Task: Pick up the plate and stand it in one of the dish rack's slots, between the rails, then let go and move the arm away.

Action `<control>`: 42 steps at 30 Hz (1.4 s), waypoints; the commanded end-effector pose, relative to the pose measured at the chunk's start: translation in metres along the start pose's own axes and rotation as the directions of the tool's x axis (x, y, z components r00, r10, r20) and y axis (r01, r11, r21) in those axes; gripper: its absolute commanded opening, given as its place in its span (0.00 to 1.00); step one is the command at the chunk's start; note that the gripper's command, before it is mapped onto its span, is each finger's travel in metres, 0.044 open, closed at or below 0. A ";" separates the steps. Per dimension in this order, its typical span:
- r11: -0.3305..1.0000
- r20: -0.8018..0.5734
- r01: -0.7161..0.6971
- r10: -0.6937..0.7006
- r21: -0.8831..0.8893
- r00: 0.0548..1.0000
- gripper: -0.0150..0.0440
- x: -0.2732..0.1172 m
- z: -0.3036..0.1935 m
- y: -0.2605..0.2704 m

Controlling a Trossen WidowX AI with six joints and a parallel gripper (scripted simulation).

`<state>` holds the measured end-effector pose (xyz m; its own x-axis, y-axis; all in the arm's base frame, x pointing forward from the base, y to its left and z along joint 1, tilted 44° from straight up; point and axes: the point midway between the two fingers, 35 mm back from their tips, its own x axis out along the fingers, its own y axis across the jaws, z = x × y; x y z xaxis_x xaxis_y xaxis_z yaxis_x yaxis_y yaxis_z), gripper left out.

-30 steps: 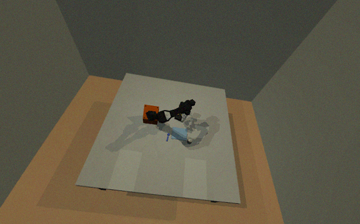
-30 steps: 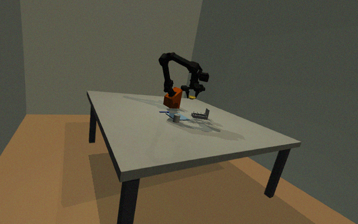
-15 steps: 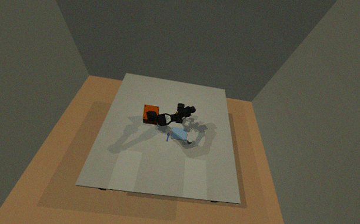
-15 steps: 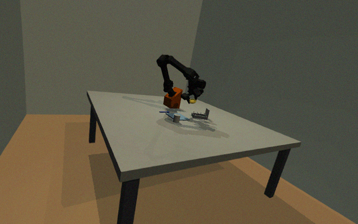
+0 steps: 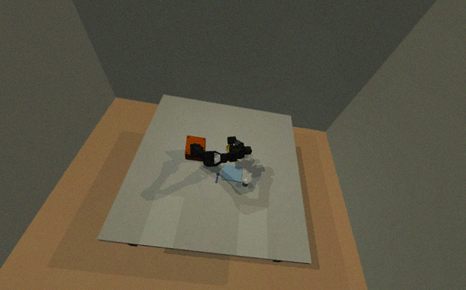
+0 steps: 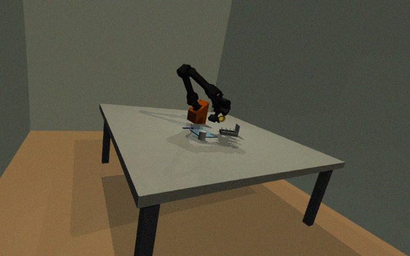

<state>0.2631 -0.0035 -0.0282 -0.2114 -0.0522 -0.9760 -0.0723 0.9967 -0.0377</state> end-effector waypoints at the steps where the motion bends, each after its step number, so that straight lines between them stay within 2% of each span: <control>1: 0.995 0.029 -0.062 0.064 -0.079 0.998 0.25 0.006 0.000 -0.002; 12: 0.938 0.131 -0.171 0.219 -0.302 0.967 0.25 0.017 0.004 -0.009; 22: 0.848 0.245 -0.176 0.333 -0.500 0.910 0.25 0.023 0.006 -0.018; 32: 0.743 0.371 -0.077 0.417 -0.665 0.830 0.25 0.024 0.008 -0.027; 42: 0.635 0.499 0.113 0.470 -0.764 0.728 0.25 0.022 0.007 -0.038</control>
<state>0.2690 -0.0399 -0.0511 0.2563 0.4416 -0.8598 -0.7815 0.6181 0.0845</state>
